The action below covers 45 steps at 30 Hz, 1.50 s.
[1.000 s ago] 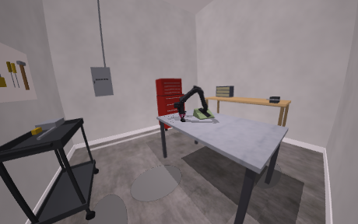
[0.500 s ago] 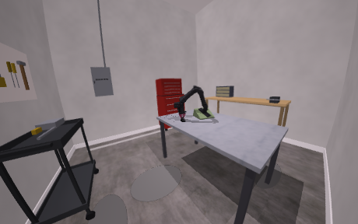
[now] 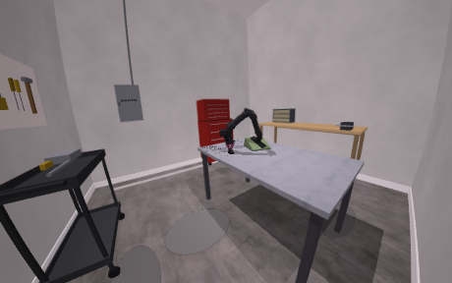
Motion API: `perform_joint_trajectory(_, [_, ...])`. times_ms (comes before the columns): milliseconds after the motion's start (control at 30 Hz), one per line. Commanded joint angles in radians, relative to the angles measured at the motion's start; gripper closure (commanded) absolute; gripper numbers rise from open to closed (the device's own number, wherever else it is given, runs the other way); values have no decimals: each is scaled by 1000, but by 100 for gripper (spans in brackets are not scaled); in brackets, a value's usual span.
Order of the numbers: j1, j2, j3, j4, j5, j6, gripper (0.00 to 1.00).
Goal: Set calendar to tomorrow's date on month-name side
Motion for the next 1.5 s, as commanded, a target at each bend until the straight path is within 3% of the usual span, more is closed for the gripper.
perform_joint_trajectory(0, [-5,-5,3,2,0,-1,74])
perform_joint_trajectory(1467, [8,10,-15,41,0,14,74])
